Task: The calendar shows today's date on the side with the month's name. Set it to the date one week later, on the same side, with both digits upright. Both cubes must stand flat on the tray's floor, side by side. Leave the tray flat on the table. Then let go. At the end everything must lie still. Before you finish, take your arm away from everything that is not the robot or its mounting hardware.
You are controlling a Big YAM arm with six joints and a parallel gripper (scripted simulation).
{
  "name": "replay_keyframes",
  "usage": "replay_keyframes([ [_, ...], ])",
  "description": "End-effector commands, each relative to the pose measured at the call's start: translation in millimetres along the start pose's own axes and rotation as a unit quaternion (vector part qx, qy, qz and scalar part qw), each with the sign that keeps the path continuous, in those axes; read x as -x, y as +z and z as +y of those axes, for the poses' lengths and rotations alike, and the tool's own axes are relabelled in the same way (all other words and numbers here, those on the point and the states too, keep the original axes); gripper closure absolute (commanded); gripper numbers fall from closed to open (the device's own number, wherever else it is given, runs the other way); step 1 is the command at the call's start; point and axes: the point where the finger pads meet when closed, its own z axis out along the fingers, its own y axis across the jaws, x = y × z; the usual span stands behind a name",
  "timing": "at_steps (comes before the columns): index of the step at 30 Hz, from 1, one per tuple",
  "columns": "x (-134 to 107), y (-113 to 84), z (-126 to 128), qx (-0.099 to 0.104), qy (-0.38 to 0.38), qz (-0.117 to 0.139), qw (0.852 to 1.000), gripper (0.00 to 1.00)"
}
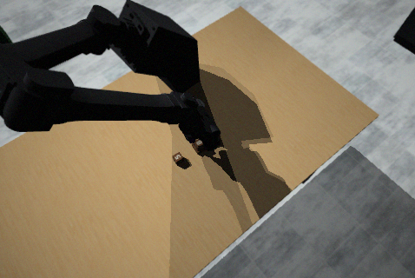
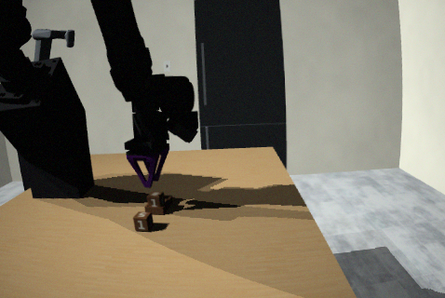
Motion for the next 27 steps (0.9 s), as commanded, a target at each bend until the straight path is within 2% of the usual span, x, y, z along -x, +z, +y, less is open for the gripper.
replay_keyframes([
  [1,7,6.2,0,0.0,-0.002,-0.008,1.0,0.55],
  [3,7,6.2,0,0.0,-0.002,-0.008,1.0,0.55],
  [4,17,-2.4,3,0.002,-0.006,-0.024,1.0,0.55],
  [6,7,9.3,0,0.001,-0.003,-0.008,1.0,0.55],
  [9,7,13.0,0,0.0,-0.002,-0.008,1.0,0.55],
  [27,10,14.7,2,0.001,-0.005,-0.013,1.0,0.55],
])
